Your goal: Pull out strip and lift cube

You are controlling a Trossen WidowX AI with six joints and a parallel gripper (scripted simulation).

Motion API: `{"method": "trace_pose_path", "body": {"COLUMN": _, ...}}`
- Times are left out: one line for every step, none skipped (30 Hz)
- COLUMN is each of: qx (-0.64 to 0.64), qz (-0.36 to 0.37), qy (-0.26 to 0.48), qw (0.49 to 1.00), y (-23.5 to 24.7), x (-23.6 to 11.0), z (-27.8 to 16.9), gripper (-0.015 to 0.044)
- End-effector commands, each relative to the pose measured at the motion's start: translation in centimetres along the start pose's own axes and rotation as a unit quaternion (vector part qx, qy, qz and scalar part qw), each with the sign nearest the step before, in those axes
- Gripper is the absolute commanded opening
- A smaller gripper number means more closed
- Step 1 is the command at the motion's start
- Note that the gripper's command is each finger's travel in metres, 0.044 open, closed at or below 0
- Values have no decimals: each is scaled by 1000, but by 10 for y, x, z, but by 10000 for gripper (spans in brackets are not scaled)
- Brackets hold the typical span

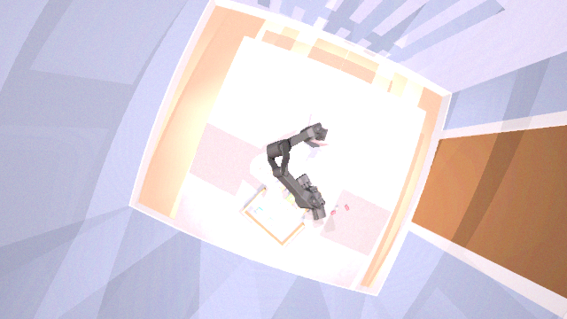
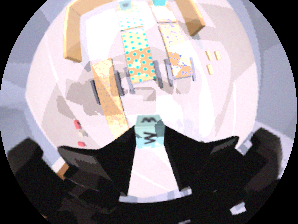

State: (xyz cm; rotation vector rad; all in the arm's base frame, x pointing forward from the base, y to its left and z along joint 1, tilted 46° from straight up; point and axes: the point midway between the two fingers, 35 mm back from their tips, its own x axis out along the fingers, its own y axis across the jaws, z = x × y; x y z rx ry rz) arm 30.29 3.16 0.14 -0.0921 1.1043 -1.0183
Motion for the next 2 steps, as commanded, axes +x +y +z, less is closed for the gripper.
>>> {"method": "trace_pose_path", "body": {"qx": 2, "qz": 1, "qy": 2, "qw": 1000, "y": 0, "x": 0, "z": -1, "gripper": 0}}
{"method": "trace_pose_path", "body": {"qx": 2, "qz": 1, "qy": 2, "qw": 1000, "y": 0, "x": 0, "z": -1, "gripper": 0}}
